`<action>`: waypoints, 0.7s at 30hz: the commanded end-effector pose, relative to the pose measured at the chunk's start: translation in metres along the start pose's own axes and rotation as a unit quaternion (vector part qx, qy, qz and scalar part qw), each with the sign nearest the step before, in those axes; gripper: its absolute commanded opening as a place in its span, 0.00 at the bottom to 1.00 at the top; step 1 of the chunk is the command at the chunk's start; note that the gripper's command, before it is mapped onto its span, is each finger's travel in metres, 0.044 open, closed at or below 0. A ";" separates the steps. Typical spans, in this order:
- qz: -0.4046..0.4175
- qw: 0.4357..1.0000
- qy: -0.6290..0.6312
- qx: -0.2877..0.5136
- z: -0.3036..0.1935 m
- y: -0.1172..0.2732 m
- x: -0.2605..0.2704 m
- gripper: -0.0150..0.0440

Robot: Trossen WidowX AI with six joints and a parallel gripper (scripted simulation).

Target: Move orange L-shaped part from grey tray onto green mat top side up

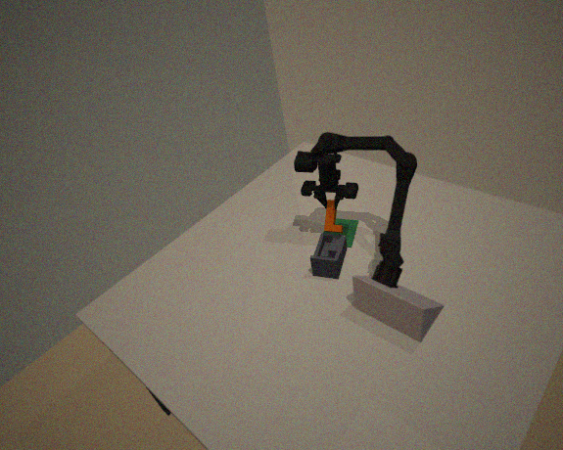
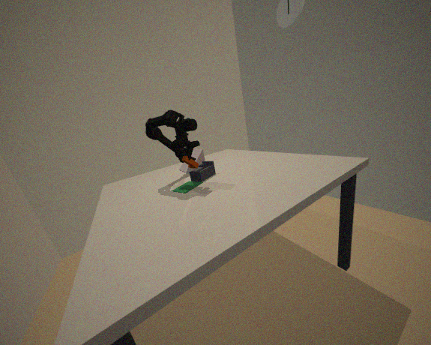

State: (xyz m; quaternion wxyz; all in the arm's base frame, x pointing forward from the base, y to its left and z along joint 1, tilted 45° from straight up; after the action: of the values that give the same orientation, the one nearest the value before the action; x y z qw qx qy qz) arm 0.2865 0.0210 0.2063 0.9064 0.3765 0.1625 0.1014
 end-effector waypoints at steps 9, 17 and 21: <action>0.012 1.000 -0.003 -0.004 0.057 0.002 -0.008 0.25; 0.012 1.000 -0.003 -0.005 0.060 0.001 -0.008 0.25; 0.009 1.000 -0.003 -0.004 0.061 -0.004 -0.008 0.25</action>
State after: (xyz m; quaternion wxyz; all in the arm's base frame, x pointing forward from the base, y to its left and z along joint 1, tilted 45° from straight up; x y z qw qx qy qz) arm 0.3017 -0.0201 0.2466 0.9069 0.3758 0.1546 0.1111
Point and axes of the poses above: the point midway between the two fingers, 35 mm back from their tips, its own y axis back along the fingers, its own x axis across the jaws, z = x × y, the point moved 3 cm from there along y, back along the fingers, and after that the axes turned 3 degrees about -y, right-handed, at the moved point
